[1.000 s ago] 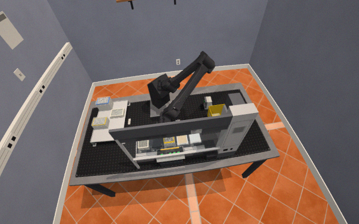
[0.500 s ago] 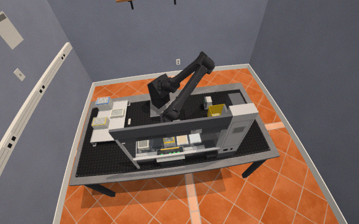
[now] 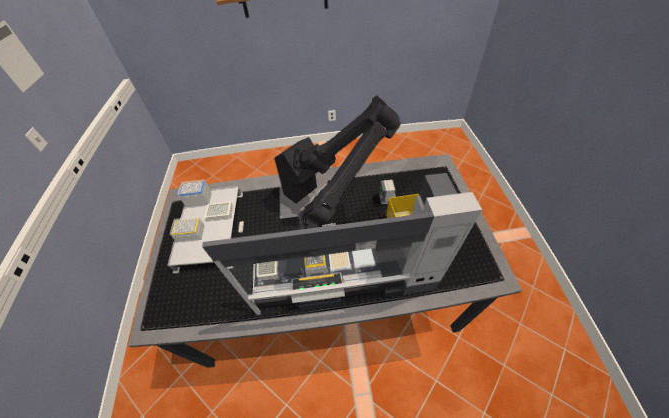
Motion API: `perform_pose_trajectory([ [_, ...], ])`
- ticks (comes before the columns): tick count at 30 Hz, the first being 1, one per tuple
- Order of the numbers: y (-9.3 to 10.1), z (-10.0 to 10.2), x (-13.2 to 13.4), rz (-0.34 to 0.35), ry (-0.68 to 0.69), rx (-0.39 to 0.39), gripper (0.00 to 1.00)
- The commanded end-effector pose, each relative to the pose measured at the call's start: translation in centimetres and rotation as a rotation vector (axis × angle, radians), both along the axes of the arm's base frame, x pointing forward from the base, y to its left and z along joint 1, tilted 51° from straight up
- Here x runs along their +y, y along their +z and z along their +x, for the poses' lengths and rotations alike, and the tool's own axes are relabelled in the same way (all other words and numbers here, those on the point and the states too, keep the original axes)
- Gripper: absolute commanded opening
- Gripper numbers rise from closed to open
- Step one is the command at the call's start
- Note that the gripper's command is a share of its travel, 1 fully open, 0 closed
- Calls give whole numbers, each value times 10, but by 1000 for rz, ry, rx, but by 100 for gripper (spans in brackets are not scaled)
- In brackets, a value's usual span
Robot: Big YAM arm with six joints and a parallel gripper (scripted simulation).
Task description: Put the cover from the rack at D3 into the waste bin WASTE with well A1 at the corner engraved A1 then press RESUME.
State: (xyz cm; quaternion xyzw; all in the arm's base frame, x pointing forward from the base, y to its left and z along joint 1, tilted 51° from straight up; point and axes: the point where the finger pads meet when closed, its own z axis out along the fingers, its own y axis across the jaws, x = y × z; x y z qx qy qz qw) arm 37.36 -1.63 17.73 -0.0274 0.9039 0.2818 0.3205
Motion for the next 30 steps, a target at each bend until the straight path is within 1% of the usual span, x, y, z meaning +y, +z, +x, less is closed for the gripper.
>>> perform_pose_trajectory([
  [1, 10, 7, -2, -5, -6, -24, 100],
  [7, 10, 7, -2, -5, -6, -24, 100],
  [8, 17, 3, -6, -1, -19, -25, 100],
  [9, 27, 5, -12, -18, -12, -51, 100],
  [12, 33, -1, -17, -20, -12, -52, 100],
  [14, 33, -1, -17, -20, -12, -52, 100],
  [21, 49, -15, -29, -23, -12, -52, 100],
  [23, 42, -13, -30, -13, -12, -33, 100],
  [24, 33, -17, -28, -4, -13, -13, 100],
  [26, 28, -19, -20, 0, 8, -4, 100],
  [27, 32, -25, -11, -10, 15, -16, 0],
  [30, 36, -29, -4, -1, 0, -12, 0],
])
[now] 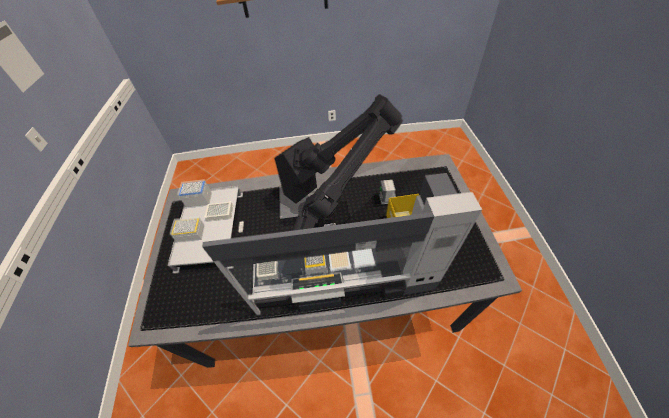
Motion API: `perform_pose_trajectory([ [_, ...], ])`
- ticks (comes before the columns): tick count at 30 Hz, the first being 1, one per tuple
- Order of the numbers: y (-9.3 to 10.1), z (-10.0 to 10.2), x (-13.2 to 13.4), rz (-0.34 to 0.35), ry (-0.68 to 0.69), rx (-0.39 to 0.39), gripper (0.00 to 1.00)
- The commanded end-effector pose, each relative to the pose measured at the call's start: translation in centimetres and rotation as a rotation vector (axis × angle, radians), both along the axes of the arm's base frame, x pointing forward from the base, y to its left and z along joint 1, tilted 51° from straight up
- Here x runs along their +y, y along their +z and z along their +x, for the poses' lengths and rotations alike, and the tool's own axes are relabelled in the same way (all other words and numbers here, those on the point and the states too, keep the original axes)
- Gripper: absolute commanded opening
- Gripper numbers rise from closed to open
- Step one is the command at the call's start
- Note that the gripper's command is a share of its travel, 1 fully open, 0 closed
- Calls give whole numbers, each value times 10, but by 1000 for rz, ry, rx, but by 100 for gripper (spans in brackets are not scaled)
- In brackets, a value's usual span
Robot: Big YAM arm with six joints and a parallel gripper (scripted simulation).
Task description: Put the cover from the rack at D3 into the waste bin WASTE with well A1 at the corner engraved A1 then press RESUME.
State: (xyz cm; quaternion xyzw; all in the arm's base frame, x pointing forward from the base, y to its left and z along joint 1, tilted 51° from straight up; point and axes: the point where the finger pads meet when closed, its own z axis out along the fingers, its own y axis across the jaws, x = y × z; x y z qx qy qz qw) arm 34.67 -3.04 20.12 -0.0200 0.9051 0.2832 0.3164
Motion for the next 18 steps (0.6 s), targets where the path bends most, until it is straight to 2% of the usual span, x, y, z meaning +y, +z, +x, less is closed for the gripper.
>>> perform_pose_trajectory([
  [1, 12, -2, 11, -8, 11, -25, 0],
  [16, 33, -37, 72, -7, 10, -36, 0],
  [18, 33, -37, 72, -7, 10, -36, 0],
])
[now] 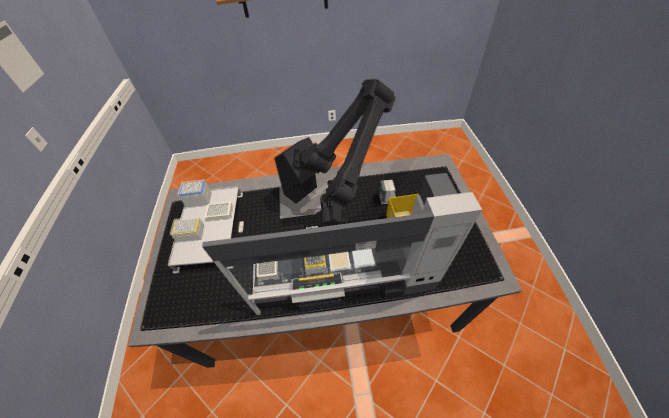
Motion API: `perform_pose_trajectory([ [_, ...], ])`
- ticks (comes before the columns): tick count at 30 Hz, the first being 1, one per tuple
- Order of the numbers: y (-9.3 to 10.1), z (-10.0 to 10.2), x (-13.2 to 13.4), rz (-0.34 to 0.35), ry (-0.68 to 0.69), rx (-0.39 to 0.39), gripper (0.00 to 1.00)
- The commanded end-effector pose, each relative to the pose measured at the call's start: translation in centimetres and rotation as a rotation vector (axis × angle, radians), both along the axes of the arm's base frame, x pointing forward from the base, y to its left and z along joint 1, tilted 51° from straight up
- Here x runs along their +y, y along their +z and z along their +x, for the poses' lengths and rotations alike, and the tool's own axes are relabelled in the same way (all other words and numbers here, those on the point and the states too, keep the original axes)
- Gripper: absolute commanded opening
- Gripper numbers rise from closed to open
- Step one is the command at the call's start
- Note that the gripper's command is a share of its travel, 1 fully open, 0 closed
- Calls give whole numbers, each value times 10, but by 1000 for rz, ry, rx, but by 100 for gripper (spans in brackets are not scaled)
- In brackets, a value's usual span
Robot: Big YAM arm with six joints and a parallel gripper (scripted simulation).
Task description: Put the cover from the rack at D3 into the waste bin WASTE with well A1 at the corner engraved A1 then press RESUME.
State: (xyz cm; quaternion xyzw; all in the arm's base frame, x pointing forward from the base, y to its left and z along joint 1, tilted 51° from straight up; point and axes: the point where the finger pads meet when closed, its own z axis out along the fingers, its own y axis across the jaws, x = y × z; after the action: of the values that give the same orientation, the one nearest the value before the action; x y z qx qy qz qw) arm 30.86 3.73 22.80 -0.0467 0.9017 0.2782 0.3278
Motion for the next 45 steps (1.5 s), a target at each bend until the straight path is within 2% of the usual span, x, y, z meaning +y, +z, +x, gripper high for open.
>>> perform_pose_trajectory([
  [1, 8, -1, 8, 17, -29, 0, 0],
  [15, 28, -36, 66, 26, -29, -2, 0],
  [19, 33, -40, 74, 28, -29, -6, 0],
  [22, 44, -46, 87, 33, -29, -17, 0],
  [26, 69, -54, 104, 49, -28, -48, 0],
  [32, 72, -66, 131, 51, -29, -22, 0],
  [34, 72, -66, 131, 51, -29, -22, 0],
  [35, 59, -71, 134, 39, -29, 2, 0],
  [36, 72, -72, 139, 51, -29, -15, 0],
  [45, 84, -95, 178, 54, -29, -1, 0],
])
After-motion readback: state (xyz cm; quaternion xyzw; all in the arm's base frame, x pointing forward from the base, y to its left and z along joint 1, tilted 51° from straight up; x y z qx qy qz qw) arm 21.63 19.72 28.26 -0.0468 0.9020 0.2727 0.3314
